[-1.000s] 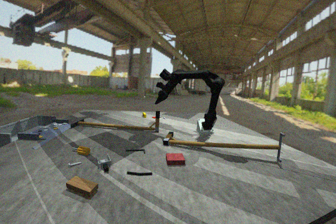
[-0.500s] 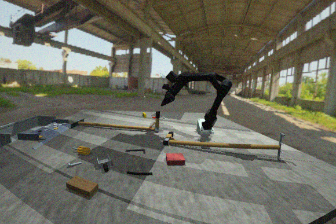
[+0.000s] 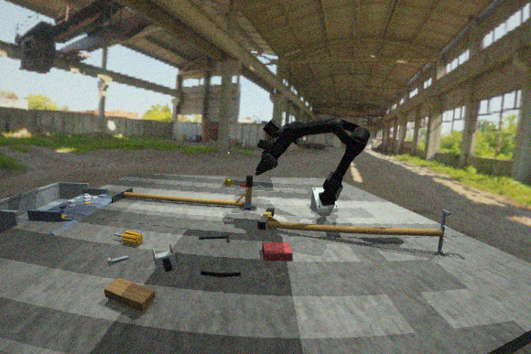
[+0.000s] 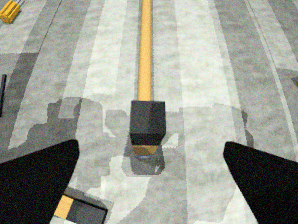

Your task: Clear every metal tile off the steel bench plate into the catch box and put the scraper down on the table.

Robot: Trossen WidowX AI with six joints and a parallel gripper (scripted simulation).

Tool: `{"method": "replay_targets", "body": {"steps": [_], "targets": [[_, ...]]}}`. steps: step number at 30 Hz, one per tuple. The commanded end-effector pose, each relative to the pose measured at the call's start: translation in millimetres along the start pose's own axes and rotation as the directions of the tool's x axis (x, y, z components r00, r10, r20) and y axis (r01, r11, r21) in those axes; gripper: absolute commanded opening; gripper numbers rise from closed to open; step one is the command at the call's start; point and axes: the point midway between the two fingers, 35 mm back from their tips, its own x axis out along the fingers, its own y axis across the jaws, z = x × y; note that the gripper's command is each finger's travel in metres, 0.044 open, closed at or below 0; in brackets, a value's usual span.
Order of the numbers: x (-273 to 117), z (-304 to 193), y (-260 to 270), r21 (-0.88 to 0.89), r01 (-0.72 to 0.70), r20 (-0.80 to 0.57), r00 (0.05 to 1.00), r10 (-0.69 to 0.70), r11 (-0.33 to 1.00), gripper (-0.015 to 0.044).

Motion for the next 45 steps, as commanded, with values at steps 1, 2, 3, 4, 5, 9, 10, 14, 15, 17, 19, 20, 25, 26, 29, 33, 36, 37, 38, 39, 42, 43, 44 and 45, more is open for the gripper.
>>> {"method": "replay_targets", "body": {"steps": [1,2,3,4,5,9,10,14,15,17,19,20,25,26,29,33,36,37,38,39,42,43,44,45], "targets": [[7.5,-7.6,1.7,0.003,0.003,0.0,1.0,-0.003,1.0,0.044],[8.5,-8.6,1.8,0.003,0.002,0.0,1.0,-0.002,1.0,0.044],[8.9,-8.9,1.9,0.003,0.002,0.0,1.0,-0.002,1.0,0.044],[9.1,-8.9,1.8,0.003,0.002,0.0,1.0,-0.002,1.0,0.044],[9.6,-8.8,1.8,0.003,0.003,0.0,1.0,-0.003,1.0,0.044],[14.3,-8.3,1.3,0.002,0.003,-0.001,1.0,-0.003,1.0,0.044],[15.9,-8.2,1.2,0.002,0.004,-0.001,1.0,-0.004,1.0,0.044],[22.4,-7.6,0.7,0.002,0.005,-0.002,1.0,-0.005,1.0,0.044],[24.0,-7.5,0.6,0.001,0.005,-0.002,1.0,-0.005,1.0,0.044],[27.3,-7.2,0.4,0.001,0.005,-0.002,1.0,-0.005,1.0,0.044],[30.5,-7.0,0.3,0.001,0.005,-0.003,1.0,-0.005,1.0,0.044],[32.1,-6.9,0.2,0.001,0.006,-0.003,1.0,-0.006,1.0,0.044],[40.2,-6.6,0.1,0.001,0.006,-0.003,1.0,-0.006,1.0,0.044],[41.8,-6.5,0.1,0.0,0.006,-0.003,1.0,-0.006,1.0,0.044],[46.7,-6.4,0.1,0.0,0.006,-0.003,1.0,-0.006,1.0,0.044],[53.1,-6.4,0.3,0.0,0.005,-0.002,1.0,-0.005,1.0,0.044],[58.0,-6.4,0.5,0.0,0.005,-0.002,1.0,-0.005,1.0,0.044],[59.6,-6.4,0.6,0.0,0.005,-0.002,1.0,-0.005,1.0,0.044],[61.2,-6.5,0.7,0.0,0.005,-0.002,1.0,-0.005,1.0,0.044],[62.8,-6.5,0.8,0.0,0.004,-0.001,1.0,-0.004,1.0,0.044],[67.6,-6.7,1.2,0.0,0.004,-0.001,1.0,-0.004,1.0,0.044],[69.2,-6.8,1.4,0.0,0.003,-0.001,1.0,-0.003,1.0,0.044],[70.8,-6.9,1.5,0.0,0.003,0.0,1.0,-0.003,1.0,0.044],[72.3,-7.0,1.7,0.0,0.003,0.0,1.0,-0.003,1.0,0.044]]}}
